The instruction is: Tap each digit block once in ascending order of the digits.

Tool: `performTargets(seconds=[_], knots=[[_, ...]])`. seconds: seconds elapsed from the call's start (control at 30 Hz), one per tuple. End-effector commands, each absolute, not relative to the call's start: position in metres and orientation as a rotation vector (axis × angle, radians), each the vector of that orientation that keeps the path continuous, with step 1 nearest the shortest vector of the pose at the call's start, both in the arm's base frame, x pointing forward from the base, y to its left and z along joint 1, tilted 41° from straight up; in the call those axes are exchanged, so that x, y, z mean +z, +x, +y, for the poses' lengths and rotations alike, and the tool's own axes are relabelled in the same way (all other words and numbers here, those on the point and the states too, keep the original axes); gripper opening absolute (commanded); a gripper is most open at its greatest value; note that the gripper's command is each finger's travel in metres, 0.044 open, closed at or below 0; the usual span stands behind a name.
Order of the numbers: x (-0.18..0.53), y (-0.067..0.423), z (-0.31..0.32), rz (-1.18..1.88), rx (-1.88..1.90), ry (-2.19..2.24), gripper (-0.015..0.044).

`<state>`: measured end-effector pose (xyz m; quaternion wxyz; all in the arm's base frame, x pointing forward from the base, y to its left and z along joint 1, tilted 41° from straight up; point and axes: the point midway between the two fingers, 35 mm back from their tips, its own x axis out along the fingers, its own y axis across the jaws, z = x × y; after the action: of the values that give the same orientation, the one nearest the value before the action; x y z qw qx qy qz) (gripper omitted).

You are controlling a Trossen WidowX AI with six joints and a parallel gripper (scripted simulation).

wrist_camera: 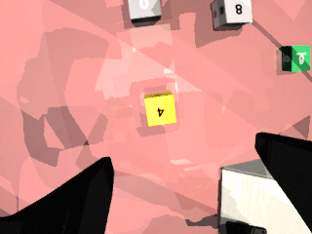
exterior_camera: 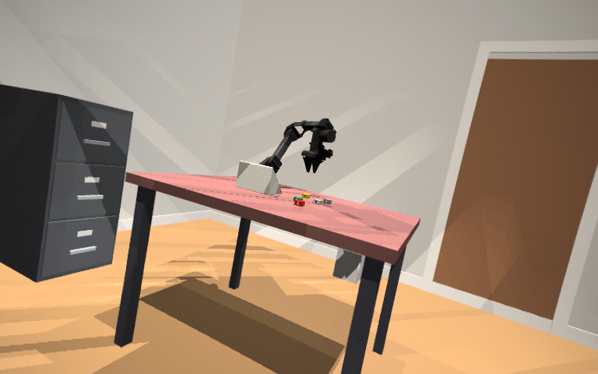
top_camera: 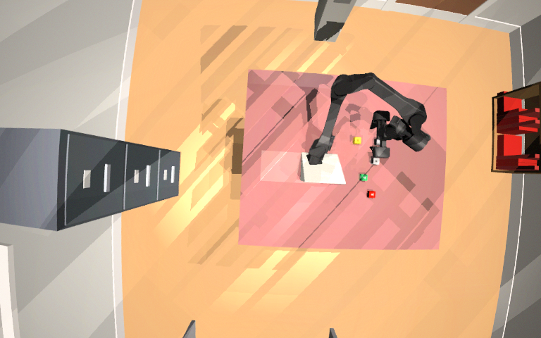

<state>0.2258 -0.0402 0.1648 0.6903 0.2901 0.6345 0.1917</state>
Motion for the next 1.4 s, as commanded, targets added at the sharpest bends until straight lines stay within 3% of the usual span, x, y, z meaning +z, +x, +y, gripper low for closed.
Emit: performTargets(seconds=[0.0, 0.57, 0.93, 1.37], knots=[[0.164, 0.222, -0.034, 1.431, 0.433, 0.667, 0.0400], [0.165, 0.223, -0.035, 1.431, 0.433, 0.666, 0.0400], [0.177, 0.335, -0.043, 1.420, 0.435, 0.657, 0.0400], [0.177, 0.341, -0.042, 1.422, 0.435, 0.663, 0.0400]])
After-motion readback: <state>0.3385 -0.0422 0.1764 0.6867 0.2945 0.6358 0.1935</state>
